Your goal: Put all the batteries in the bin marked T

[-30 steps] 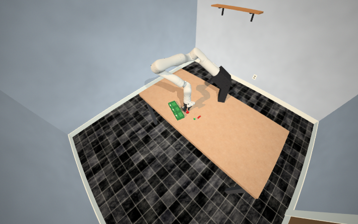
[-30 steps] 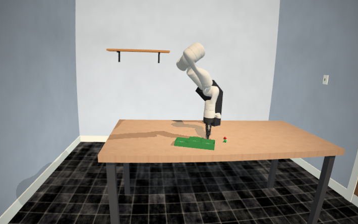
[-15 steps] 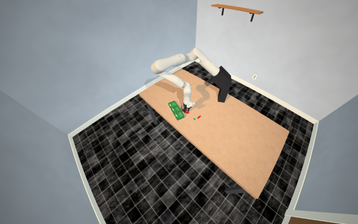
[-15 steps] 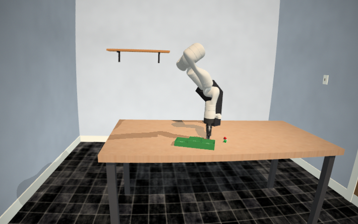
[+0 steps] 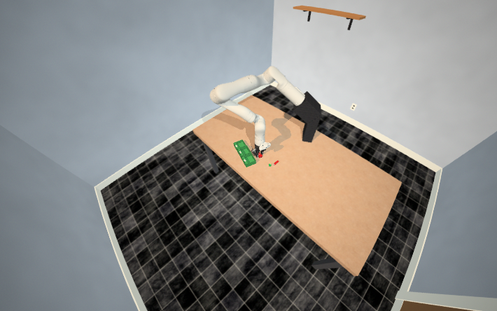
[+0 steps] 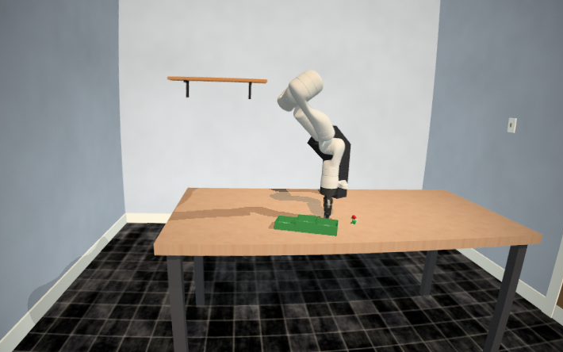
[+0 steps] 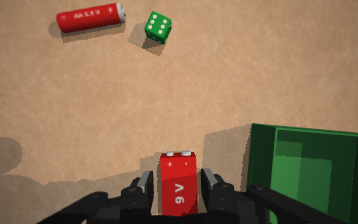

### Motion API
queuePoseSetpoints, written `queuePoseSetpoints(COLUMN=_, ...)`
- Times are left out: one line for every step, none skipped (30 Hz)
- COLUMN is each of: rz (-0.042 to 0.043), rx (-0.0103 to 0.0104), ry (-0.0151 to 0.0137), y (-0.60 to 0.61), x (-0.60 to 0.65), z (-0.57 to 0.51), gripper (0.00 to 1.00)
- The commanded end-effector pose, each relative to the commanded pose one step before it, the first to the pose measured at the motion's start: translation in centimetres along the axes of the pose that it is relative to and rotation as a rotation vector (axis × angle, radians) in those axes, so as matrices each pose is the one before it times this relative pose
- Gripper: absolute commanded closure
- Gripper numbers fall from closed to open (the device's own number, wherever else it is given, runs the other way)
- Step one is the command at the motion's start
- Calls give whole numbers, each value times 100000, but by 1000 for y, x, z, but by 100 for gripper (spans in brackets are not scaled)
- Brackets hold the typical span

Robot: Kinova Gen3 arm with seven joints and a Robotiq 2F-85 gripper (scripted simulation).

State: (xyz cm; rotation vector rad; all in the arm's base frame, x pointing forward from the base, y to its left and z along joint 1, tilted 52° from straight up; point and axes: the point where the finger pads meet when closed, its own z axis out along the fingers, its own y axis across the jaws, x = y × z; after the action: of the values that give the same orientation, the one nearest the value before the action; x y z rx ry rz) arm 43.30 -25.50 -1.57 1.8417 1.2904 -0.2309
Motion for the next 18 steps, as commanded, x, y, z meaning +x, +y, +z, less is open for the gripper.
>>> queuePoseSetpoints(rz=-21, rx=-85, ry=90, y=59, x=65, z=-37, gripper=58)
queuePoseSetpoints(rz=0, rx=0, ry=0, y=12, x=8, z=0, gripper=58)
queuePoseSetpoints(rz=0, rx=0, ry=0, y=11, x=7, z=0, gripper=58)
queuePoseSetpoints(rz=0, rx=1, ry=0, y=1, x=1, z=0, gripper=78)
queuePoseSetpoints(rz=0, rx=0, ry=0, y=1, x=0, z=0, gripper=78)
queuePoseSetpoints(rz=0, rx=0, ry=0, y=0, x=0, z=0, gripper=78)
queuePoseSetpoints(rz=0, rx=0, ry=0, y=0, x=0, z=0, gripper=78)
queuePoseSetpoints(rz=0, rx=0, ry=0, y=0, x=0, z=0, gripper=78)
queuePoseSetpoints(rz=0, rx=8, ry=-5, y=-4, x=-4, z=2, gripper=78)
queuePoseSetpoints(rz=-1, rx=-7, ry=3, y=2, x=2, z=-6, gripper=78)
queuePoseSetpoints(rz=1, rx=-1, ry=2, y=2, x=2, z=3, gripper=78)
queuePoseSetpoints(rz=0, rx=0, ry=0, y=0, x=0, z=0, gripper=78)
queuePoseSetpoints(rz=0, rx=0, ry=0, y=0, x=0, z=0, gripper=78)
queuePoseSetpoints(rz=0, rx=0, ry=0, y=0, x=0, z=0, gripper=78)
queuePoseSetpoints(rz=0, rx=0, ry=0, y=0, x=0, z=0, gripper=78)
queuePoseSetpoints(rz=0, rx=0, ry=0, y=0, x=0, z=0, gripper=78)
queuePoseSetpoints(rz=0, rx=0, ry=0, y=0, x=0, z=0, gripper=78)
queuePoseSetpoints(rz=0, rx=0, ry=0, y=0, x=0, z=0, gripper=78)
